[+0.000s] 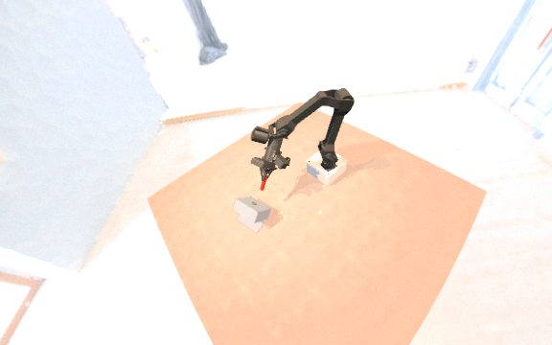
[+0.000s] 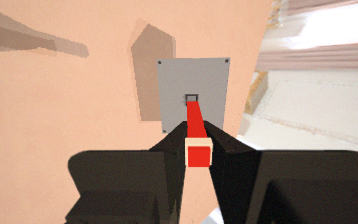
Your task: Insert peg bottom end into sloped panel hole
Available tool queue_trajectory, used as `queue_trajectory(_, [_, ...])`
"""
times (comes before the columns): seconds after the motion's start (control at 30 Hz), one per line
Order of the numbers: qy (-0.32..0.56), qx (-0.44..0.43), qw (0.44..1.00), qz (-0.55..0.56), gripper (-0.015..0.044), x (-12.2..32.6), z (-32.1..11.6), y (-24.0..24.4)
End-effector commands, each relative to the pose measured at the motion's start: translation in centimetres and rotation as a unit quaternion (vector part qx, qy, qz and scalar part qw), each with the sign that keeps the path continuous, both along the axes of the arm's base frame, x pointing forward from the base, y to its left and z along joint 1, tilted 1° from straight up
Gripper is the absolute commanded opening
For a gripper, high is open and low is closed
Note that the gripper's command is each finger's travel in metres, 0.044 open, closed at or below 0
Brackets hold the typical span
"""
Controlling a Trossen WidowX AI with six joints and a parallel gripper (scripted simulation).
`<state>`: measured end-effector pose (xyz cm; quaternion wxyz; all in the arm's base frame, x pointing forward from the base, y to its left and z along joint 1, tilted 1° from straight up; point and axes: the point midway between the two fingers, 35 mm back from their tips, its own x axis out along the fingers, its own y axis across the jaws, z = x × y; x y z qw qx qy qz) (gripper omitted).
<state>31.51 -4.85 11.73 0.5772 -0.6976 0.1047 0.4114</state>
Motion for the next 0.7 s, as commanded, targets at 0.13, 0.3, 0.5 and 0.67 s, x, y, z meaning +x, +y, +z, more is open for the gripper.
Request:
queue_trajectory(0.13, [-0.004, 0.003, 1.0, -0.003, 0.0, 0.7, -0.7, 0.0])
queue_trajectory(0.3, [-0.008, 0.003, 1.0, -0.005, 0.0, 1.3, -1.2, 0.0])
queue_trajectory(0.5, [-0.013, 0.003, 1.0, -0.008, 0.0, 1.9, -1.8, 0.0])
queue_trajectory(0.67, [-0.016, 0.004, 1.0, -0.011, 0.0, 2.4, -2.2, 0.1])
